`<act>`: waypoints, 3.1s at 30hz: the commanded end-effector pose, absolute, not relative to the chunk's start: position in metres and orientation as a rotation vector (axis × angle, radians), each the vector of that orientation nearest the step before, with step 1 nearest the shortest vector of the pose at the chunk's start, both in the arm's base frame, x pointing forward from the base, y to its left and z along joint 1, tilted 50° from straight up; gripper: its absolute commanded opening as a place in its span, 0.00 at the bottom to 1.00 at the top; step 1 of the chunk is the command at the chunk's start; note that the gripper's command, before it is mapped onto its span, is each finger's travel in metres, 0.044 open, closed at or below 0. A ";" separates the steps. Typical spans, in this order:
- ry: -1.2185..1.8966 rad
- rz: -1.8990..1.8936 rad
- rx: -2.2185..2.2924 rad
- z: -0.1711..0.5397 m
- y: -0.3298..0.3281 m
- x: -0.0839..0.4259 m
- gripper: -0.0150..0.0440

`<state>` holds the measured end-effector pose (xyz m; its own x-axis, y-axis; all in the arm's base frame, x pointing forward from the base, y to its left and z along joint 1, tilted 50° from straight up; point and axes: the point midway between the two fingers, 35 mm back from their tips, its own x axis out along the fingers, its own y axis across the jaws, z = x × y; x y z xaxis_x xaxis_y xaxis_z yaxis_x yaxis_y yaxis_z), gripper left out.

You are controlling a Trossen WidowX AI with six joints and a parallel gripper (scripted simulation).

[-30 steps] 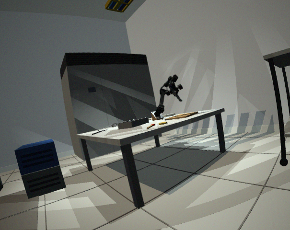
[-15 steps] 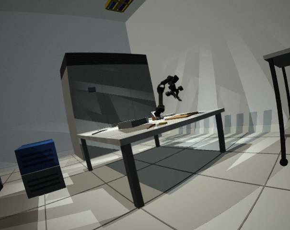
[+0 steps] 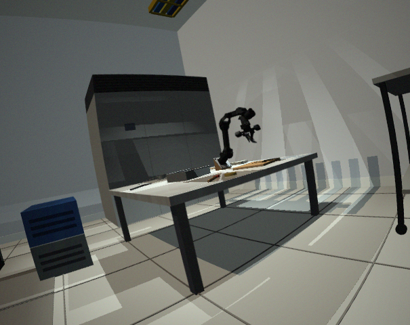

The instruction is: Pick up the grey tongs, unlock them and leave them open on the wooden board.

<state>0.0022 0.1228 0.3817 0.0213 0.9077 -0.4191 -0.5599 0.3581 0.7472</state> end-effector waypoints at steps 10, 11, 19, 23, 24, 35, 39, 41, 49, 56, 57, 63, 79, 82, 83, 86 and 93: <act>1.061 1.227 0.290 0.376 0.142 -0.008 0.00; 1.065 1.229 0.279 0.376 0.142 -0.009 0.00; 1.084 1.250 0.191 0.371 0.150 -0.019 0.00; 1.089 1.261 0.146 0.369 0.153 -0.024 0.00; 1.090 1.264 0.134 0.368 0.154 -0.026 0.00; 1.087 1.294 0.016 0.363 0.161 -0.042 0.00; 1.086 1.294 0.014 0.363 0.161 -0.042 0.00; 1.086 1.294 0.014 0.363 0.161 -0.042 0.00; 1.086 1.294 0.015 0.360 0.165 -0.043 0.00; 1.085 1.294 0.015 0.354 0.174 -0.046 0.00; 1.085 1.294 0.015 0.353 0.176 -0.047 0.00; 1.084 1.293 0.015 0.347 0.184 -0.049 0.00; 1.081 1.293 0.016 0.331 0.204 -0.052 0.00; 1.080 1.294 0.017 0.328 0.207 -0.052 0.00; 1.080 1.294 0.017 0.327 0.209 -0.052 0.00; 1.079 1.294 0.017 0.323 0.212 -0.053 0.00; 1.078 1.294 0.018 0.315 0.221 -0.053 0.00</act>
